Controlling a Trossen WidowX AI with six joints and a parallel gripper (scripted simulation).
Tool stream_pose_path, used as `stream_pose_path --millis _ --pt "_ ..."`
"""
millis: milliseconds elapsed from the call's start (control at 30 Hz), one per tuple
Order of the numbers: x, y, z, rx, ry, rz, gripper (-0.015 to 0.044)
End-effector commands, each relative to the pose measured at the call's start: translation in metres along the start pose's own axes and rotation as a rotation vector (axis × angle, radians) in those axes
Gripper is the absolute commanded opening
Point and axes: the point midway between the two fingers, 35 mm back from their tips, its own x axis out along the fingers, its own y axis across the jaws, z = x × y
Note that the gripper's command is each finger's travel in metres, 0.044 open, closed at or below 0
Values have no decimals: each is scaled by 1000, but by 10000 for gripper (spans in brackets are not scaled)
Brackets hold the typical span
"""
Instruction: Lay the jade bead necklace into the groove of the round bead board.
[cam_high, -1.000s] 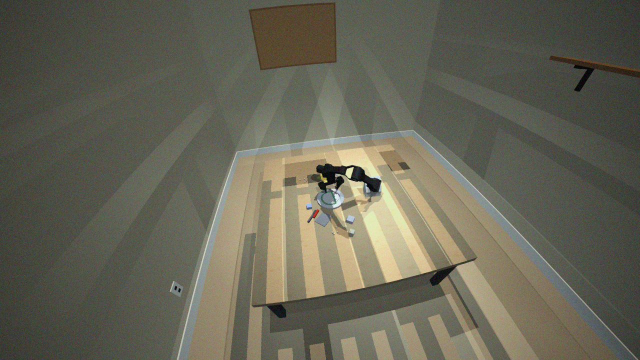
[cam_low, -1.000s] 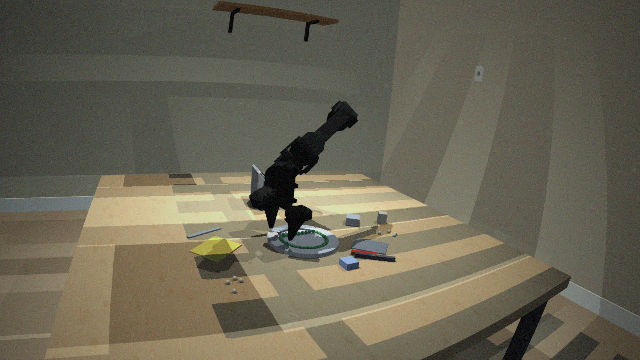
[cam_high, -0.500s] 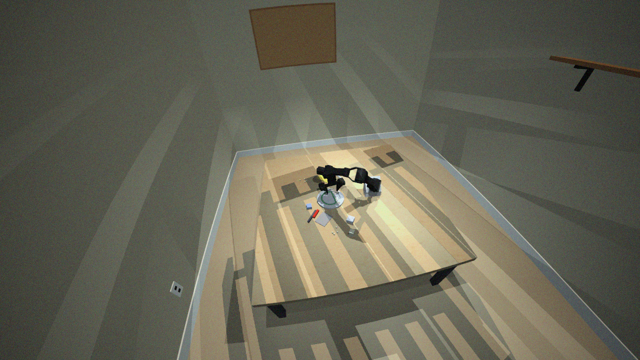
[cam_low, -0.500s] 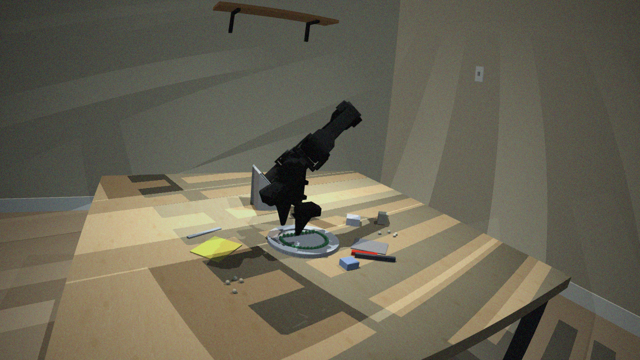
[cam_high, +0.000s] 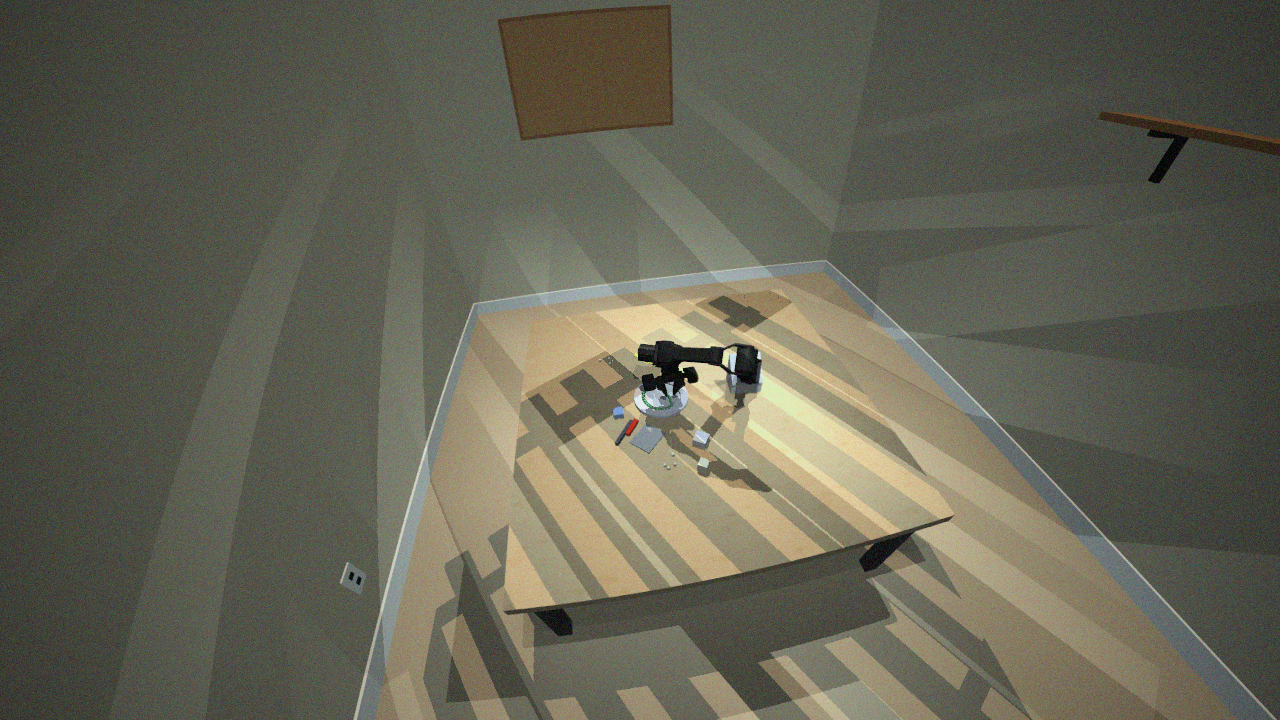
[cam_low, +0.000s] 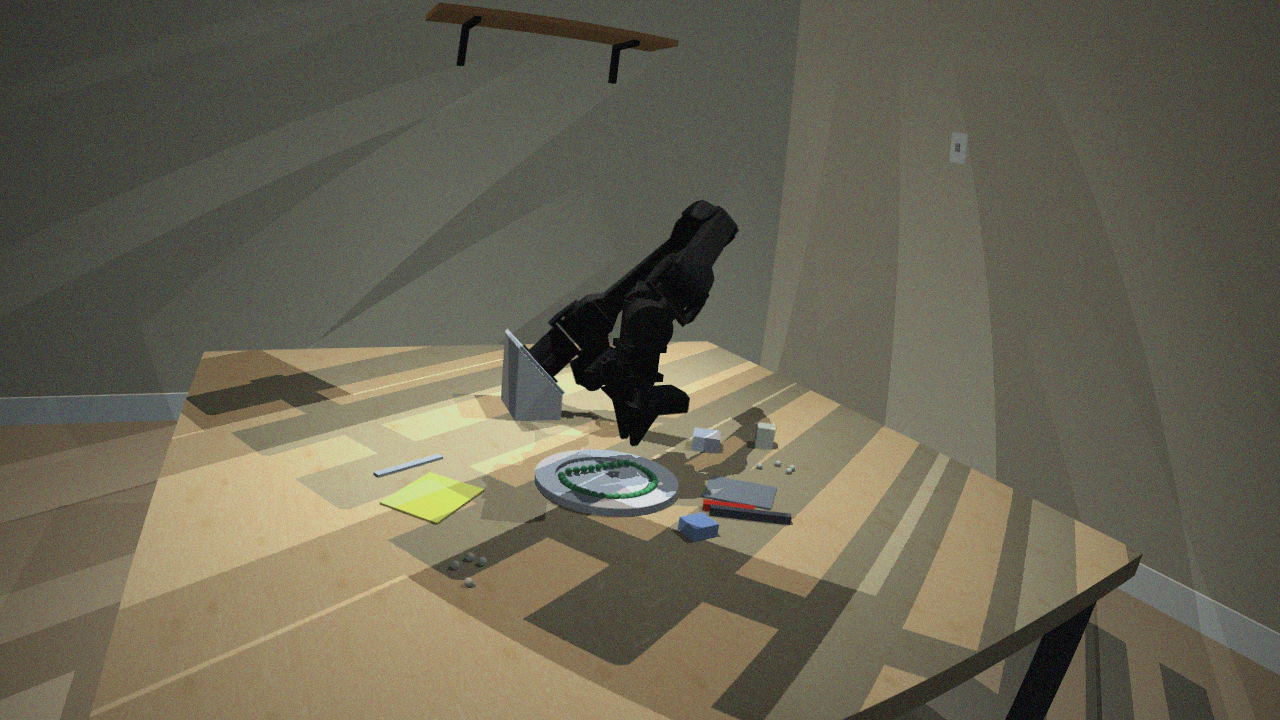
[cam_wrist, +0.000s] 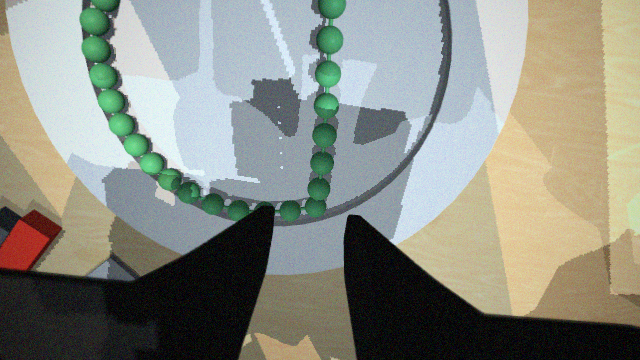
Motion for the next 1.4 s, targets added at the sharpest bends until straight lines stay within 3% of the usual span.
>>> stream_pose_path --millis 0,1033,1200,1367 --pt "12 -3 -3 5 7 -6 120" --pt "37 -3 -3 5 9 -6 120" --pt "35 -1 -4 -3 2 -1 0" --pt "35 -1 -4 -3 2 -1 0"
